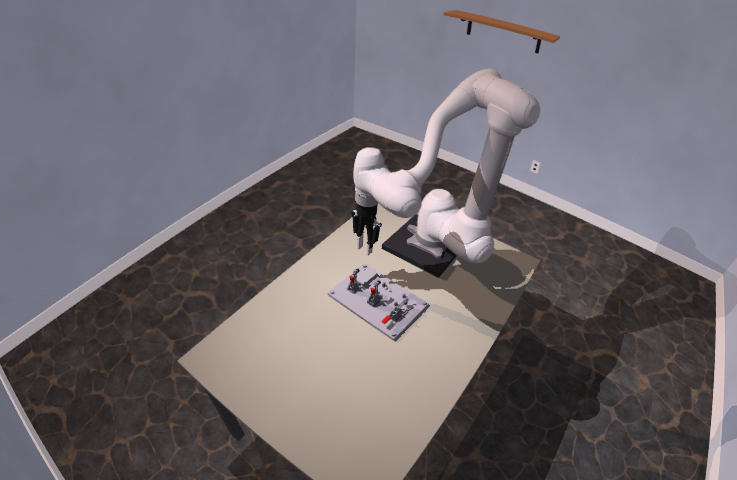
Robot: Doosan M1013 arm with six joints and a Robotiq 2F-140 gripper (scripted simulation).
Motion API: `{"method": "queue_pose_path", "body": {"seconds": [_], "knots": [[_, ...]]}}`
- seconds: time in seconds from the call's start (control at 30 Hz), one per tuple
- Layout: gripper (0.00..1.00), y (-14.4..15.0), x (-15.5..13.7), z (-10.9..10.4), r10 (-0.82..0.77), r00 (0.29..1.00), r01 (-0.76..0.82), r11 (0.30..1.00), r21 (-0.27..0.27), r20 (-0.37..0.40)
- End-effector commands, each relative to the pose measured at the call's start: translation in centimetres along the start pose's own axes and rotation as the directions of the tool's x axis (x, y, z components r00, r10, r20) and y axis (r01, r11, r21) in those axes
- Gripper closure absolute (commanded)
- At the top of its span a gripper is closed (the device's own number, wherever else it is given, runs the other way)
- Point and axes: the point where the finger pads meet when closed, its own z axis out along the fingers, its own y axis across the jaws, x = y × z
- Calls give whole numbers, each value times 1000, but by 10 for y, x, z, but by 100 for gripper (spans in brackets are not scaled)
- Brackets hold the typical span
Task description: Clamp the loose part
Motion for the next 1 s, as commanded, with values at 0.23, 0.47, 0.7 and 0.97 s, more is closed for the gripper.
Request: {"method": "queue_pose_path", "body": {"seconds": [0.23, 0.47, 0.7, 0.97], "knots": [[65, -4, 43, 0, 0, 1000, 0, 1000, 8, 2], [65, -4, 63, 0, 0, 1000, 0, 1000, 8, 2], [65, -4, 78, 0, 0, 1000, 0, 1000, 8, 2], [65, -4, 79, 0, 0, 1000, 0, 1000, 8, 2]]}}
